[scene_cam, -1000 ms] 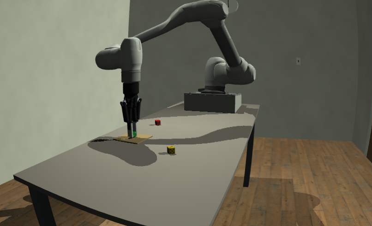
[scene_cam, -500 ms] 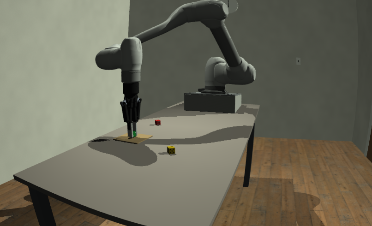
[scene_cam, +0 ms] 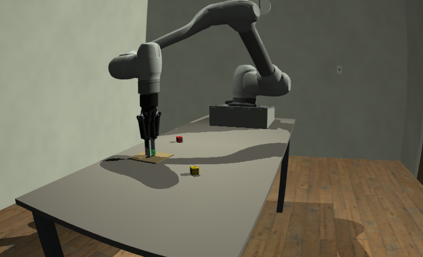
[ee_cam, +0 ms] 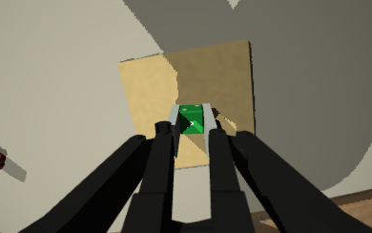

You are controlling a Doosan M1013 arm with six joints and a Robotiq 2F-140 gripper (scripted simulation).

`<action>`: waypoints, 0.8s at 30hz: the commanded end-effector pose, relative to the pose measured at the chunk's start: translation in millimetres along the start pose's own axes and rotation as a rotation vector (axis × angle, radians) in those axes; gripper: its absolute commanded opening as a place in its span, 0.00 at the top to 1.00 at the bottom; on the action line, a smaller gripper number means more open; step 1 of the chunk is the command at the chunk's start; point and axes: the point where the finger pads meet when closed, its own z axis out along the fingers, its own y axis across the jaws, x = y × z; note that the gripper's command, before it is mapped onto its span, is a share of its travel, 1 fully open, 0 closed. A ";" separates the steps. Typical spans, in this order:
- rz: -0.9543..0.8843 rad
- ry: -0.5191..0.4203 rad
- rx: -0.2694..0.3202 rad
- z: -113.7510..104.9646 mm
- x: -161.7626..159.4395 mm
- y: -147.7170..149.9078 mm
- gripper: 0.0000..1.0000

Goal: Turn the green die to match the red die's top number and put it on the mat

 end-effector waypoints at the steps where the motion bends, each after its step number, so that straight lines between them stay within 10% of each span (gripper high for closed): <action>1: 0.000 0.000 0.000 -0.3 0.0 0.0 0.79; 24: 0.000 0.000 0.000 3.4 0.0 0.0 0.79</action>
